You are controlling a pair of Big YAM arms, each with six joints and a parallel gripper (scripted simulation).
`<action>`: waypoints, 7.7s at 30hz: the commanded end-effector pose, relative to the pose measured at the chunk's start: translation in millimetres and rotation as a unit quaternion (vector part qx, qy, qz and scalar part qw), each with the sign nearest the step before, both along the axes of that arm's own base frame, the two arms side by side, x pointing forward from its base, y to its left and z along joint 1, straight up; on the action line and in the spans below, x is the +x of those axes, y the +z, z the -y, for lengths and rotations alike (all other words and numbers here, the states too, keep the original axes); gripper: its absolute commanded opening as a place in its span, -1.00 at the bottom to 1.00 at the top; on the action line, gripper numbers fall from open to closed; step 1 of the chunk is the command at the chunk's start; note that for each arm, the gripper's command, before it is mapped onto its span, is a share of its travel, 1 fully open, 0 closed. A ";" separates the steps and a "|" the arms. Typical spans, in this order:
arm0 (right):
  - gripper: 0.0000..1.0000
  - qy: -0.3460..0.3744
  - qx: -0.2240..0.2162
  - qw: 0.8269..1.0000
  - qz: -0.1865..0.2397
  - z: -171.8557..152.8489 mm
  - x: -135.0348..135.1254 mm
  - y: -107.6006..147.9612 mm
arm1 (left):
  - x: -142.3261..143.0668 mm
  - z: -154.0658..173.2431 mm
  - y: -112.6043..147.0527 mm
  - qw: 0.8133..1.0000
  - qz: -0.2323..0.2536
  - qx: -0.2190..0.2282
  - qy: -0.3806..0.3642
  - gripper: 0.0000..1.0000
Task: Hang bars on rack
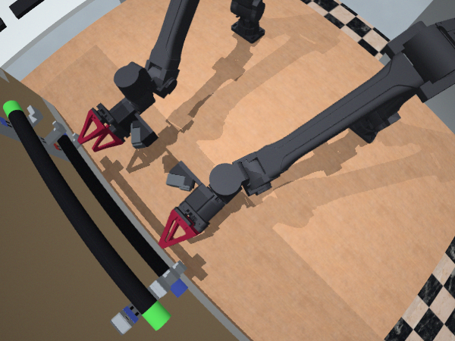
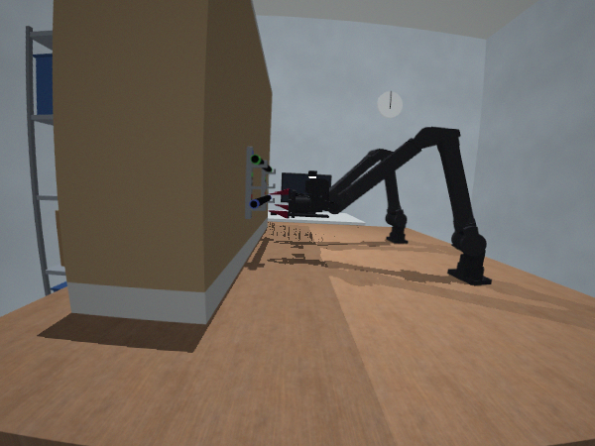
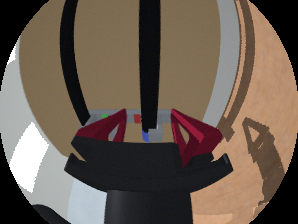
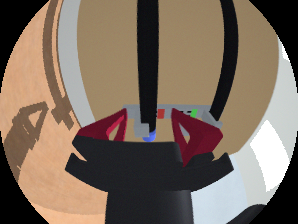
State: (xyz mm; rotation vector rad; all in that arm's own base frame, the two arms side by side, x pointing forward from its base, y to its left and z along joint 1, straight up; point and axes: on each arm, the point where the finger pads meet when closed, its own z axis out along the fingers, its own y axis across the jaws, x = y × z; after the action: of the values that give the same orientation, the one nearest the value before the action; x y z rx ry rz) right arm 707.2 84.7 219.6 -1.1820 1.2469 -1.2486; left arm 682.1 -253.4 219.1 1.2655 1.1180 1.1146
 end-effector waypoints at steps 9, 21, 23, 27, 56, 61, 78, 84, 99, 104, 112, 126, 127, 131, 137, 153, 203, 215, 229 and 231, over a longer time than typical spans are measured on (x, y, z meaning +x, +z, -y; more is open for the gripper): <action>0.29 0.008 0.013 1.000 0.021 -12.5 -15.5 19.6 | -15.3 8.1 27.0 1.000 0.028 -0.010 -0.006 0.29; 0.29 0.009 0.013 1.000 0.021 -14.1 -31.0 19.1 | -30.8 6.9 26.4 1.000 0.028 -0.010 -0.007 0.29; 0.29 0.009 0.013 1.000 0.021 -14.2 -32.3 19.0 | -32.1 6.8 26.3 1.000 0.028 -0.010 -0.007 0.29; 0.29 0.009 0.013 1.000 0.020 -14.4 -32.3 26.3 | -32.1 6.6 33.6 1.000 0.028 -0.010 -0.007 0.29; 0.29 0.008 0.012 1.000 0.018 -16.2 -31.7 93.0 | -30.6 5.2 100.2 1.000 0.020 -0.007 -0.006 0.29; 0.29 0.008 0.013 1.000 0.020 -16.6 -30.5 100.5 | -29.6 5.3 107.7 1.000 0.022 -0.008 -0.006 0.29; 0.29 0.008 0.015 0.999 0.032 -18.5 -25.3 138.0 | -25.5 5.3 145.2 0.999 0.029 -0.012 -0.005 0.29; 0.29 0.008 0.016 0.999 0.034 -18.9 -24.9 152.9 | -25.3 4.5 160.1 0.999 0.031 -0.013 -0.005 0.29; 0.29 0.008 0.016 0.999 0.038 -19.2 -25.2 167.9 | -25.5 2.4 175.1 0.999 0.033 -0.015 -0.004 0.29; 0.29 0.008 0.016 0.999 0.038 -19.1 -25.7 167.9 | -25.8 1.5 175.1 0.999 0.033 -0.015 -0.004 0.29; 0.29 0.008 0.016 0.999 0.038 -19.0 -26.4 170.9 | -26.3 0.5 177.3 0.999 0.032 -0.015 -0.003 0.29; 0.29 0.008 0.016 0.999 0.035 -18.7 -27.8 182.8 | -27.2 -1.7 185.8 0.999 0.030 -0.014 -0.003 0.29; 0.29 0.008 0.016 0.999 0.036 -18.7 -27.9 183.8 | -27.2 -1.9 186.8 0.999 0.030 -0.014 -0.003 0.29; 0.29 0.008 0.016 0.999 0.037 -18.6 -28.0 187.8 | -27.0 -2.7 190.7 0.999 0.031 -0.015 -0.002 0.29; 0.29 0.008 0.016 0.999 0.038 -18.6 -28.2 193.8 | -26.8 -3.9 196.6 0.999 0.032 -0.016 -0.002 0.29; 0.29 0.008 0.017 0.999 0.040 -18.4 -29.0 200.7 | -26.3 -6.2 200.9 0.999 0.033 -0.017 0.000 0.29; 0.29 0.009 0.016 0.999 0.039 -17.8 -30.6 201.0 | -26.1 -9.8 192.8 0.999 0.031 -0.018 0.003 0.29; 0.29 0.009 0.016 0.999 0.039 -17.8 -30.8 200.3 | -26.4 -10.0 189.4 0.999 0.031 -0.018 0.004 0.29; 0.29 0.009 0.016 0.999 0.038 -17.7 -31.0 199.4 | -27.0 -10.3 184.1 0.999 0.030 -0.018 0.004 0.29; 0.29 0.009 0.016 0.999 0.038 -17.7 -31.0 199.3 | -27.2 -10.4 182.8 0.999 0.030 -0.018 0.004 0.29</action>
State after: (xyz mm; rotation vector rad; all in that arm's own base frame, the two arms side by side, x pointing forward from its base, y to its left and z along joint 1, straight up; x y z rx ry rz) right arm 673.8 93.2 369.6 -1.1845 1.2424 -1.2444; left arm 649.9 -249.7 372.1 1.2672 1.1103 1.1143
